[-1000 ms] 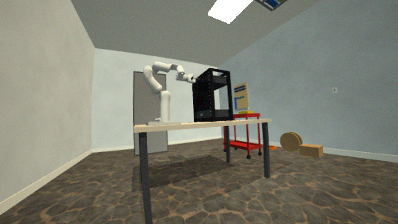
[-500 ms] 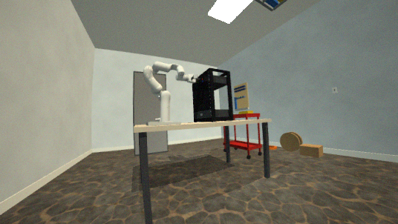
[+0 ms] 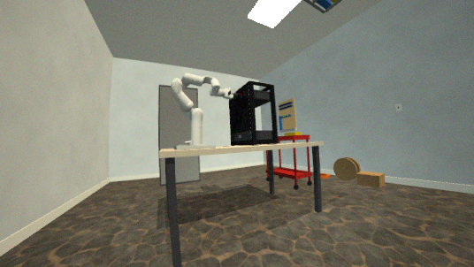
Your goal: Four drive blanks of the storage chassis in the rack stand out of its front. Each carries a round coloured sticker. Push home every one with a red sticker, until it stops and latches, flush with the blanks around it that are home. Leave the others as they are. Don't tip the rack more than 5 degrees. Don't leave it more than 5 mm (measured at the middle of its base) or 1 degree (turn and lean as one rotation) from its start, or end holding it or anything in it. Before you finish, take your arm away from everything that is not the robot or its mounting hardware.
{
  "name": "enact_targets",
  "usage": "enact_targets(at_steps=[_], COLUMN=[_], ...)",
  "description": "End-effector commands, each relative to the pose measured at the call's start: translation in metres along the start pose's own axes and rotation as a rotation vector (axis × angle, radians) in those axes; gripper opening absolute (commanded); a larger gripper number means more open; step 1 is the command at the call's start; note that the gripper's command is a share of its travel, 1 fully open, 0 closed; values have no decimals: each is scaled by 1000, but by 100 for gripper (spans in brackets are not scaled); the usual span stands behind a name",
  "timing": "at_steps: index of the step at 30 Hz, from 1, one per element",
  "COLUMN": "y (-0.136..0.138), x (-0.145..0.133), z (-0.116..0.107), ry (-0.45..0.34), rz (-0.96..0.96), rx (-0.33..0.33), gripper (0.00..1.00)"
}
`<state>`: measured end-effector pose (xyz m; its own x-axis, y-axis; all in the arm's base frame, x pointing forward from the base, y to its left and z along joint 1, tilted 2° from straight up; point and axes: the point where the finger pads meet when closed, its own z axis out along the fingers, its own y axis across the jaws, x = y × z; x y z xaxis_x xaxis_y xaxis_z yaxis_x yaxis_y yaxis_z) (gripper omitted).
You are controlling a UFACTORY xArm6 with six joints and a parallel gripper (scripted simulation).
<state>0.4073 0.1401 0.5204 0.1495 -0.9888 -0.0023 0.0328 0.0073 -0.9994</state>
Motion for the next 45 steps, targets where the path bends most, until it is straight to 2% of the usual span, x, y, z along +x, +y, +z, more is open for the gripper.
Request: enact_targets(at_steps=[1,5,10,12,19,25,36,45], y=[-2,-2,-1,-1,-1,-1,-1,-1], x=[0,0,0,0,0,0,0,0], z=[-2,-11,-33,-33,-64,-80,-93,-95], ry=[0,0,0,0,0,0,0,0], rz=[1,1,1,1,1,1,1,1], rx=[3,3,3,3,3,3,3,3], gripper=[0,0,0,0,0,0,0,0])
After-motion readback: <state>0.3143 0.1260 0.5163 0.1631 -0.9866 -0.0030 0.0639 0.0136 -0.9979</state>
